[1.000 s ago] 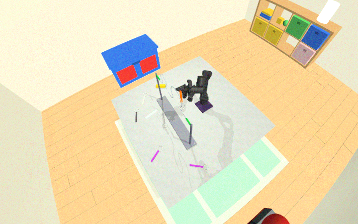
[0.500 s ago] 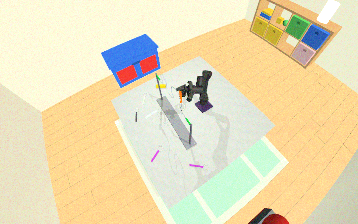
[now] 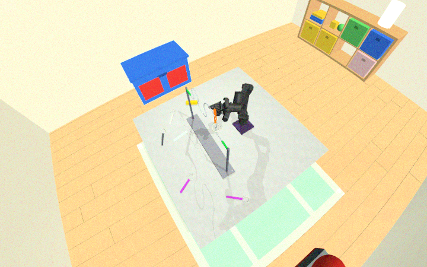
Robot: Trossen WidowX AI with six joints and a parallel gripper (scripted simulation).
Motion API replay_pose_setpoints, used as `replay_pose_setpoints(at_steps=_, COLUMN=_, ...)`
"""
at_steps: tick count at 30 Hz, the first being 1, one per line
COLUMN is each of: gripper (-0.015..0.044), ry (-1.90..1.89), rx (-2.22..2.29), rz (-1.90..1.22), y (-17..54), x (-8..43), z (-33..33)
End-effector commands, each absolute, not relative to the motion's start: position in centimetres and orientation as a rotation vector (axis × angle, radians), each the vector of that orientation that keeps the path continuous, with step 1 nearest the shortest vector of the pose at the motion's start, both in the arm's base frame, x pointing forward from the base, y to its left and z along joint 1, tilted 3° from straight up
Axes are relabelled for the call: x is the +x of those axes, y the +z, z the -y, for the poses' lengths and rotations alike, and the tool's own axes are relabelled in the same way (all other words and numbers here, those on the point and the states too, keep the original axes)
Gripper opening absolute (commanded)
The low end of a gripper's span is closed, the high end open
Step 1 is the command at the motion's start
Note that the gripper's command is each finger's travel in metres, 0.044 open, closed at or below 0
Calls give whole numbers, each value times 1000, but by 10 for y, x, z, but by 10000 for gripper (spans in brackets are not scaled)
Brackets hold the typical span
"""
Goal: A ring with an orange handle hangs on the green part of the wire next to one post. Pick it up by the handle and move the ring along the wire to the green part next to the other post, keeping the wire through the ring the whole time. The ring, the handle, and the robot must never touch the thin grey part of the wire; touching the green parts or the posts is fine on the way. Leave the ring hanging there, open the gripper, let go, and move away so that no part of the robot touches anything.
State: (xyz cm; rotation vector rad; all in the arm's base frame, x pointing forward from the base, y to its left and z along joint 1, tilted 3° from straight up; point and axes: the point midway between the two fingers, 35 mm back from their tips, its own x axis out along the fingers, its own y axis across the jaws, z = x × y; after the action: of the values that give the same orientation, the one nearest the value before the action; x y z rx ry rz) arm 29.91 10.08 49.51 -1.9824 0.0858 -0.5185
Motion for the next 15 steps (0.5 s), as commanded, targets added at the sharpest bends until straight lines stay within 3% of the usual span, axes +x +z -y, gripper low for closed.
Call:
replay_pose_setpoints(at_steps=1, gripper=-150, ry=-514, rx=-1940, rz=-95, y=486, x=299, z=-95)
replay_pose_setpoints(at_steps=15, gripper=-150, ry=-554, rx=-1757, rz=-199, y=455, x=290, z=-89)
